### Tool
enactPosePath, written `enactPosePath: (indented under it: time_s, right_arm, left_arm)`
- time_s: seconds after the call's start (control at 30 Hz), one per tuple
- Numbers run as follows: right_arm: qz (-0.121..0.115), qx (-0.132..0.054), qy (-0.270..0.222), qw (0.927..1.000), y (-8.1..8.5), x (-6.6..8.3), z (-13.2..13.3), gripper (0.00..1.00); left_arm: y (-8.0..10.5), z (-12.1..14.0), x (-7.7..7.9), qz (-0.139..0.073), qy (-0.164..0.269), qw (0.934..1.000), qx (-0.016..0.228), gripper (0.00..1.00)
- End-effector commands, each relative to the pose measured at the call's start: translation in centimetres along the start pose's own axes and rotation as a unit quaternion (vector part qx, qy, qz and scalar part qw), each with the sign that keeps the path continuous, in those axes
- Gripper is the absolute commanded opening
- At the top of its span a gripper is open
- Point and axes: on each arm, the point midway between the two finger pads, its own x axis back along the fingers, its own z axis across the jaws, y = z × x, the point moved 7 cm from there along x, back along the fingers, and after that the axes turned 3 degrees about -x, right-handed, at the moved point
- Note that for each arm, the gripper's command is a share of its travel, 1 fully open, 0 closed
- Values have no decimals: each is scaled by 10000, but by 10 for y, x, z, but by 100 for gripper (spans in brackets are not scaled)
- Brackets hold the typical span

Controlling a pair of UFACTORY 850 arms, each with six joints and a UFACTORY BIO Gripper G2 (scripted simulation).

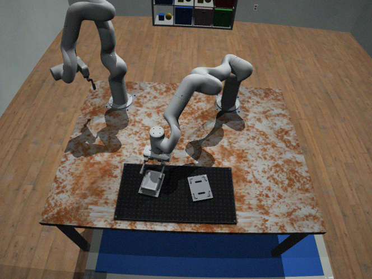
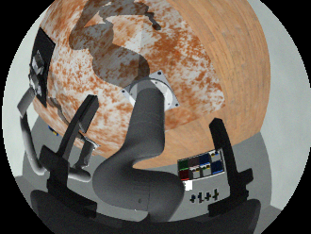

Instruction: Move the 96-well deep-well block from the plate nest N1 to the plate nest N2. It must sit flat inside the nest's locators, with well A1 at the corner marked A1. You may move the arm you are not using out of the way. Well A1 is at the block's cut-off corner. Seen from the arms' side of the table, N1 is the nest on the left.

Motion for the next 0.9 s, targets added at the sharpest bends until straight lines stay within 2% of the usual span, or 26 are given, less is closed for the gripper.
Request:
enactPosePath:
  time_s: [0.0, 0.2, 0.23, 0.3, 0.4, 0.8, 0.87]
  right_arm:
    - [-6, 0, 0, 10000, 0, 0, 0, 100]
    - [-6, 0, 0, 10000, 0, 0, 0, 100]
    - [-6, 0, 0, 10000, 0, 0, 0, 100]
    - [-6, 0, 0, 10000, 0, 0, 0, 100]
    - [-6, 0, 0, 10000, 0, 0, 0, 100]
    - [-6, 0, 0, 10000, 0, 0, 0, 100]
    - [-6, 0, 0, 10000, 0, 0, 0, 100]
  left_arm:
    - [2, 0, -1, -14, 1, 10000, 7, 37]
    - [2, 0, -1, -13, 1, 10000, 7, 37]
    - [3, 2, 1, -5, 167, 9999, 7, 37]
    - [3, 2, 1, -5, 167, 9999, 7, 37]
    - [8, 9, 6, 21, 641, 9979, 8, 37]
    - [25, 62, 26, 21, 641, 9979, 7, 37]
    - [25, 62, 26, 21, 641, 9979, 7, 37]
